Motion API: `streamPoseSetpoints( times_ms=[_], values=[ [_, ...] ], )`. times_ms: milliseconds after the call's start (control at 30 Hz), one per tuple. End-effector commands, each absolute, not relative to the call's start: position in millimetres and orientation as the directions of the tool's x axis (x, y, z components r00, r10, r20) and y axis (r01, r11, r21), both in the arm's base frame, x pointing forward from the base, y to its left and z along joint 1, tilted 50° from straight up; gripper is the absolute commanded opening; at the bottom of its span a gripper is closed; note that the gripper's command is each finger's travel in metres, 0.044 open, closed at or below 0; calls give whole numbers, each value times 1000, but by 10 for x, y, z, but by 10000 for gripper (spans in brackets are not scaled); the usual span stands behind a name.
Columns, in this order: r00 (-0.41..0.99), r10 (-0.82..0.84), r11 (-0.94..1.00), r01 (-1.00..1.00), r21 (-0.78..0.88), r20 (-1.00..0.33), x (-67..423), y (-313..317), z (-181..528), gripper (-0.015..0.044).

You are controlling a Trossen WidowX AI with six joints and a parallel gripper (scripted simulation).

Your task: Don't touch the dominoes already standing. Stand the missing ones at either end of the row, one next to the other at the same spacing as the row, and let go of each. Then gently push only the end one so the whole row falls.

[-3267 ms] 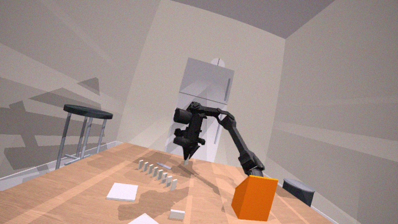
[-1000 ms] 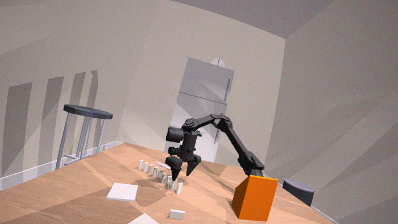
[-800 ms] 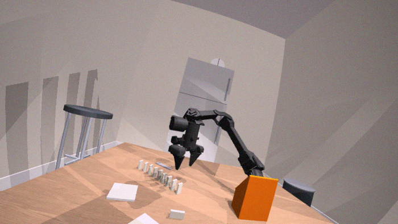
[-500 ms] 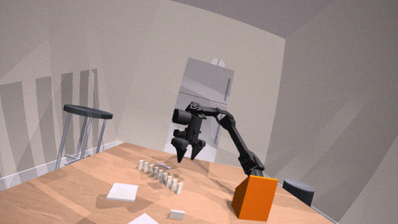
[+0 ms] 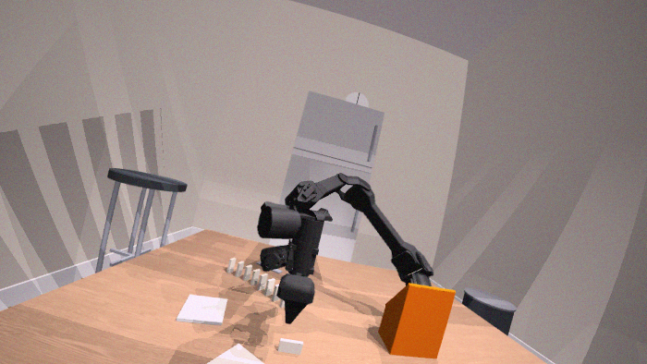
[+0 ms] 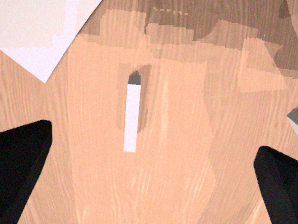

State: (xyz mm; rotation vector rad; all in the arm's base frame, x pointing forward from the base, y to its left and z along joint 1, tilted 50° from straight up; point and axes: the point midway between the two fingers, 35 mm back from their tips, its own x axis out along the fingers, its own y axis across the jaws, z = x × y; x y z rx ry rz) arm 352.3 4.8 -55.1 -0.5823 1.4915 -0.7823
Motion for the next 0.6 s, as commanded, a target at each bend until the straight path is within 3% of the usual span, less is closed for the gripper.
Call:
streamPoseSetpoints(
  times_ms=[0, 567],
  values=[
    [-67, -757, 649, 41, -759, -651, 3559, 95, -662, 440],
    [-67, -758, 647, 41, -761, -648, 3466, -395, -1094, 440]
  ],
)
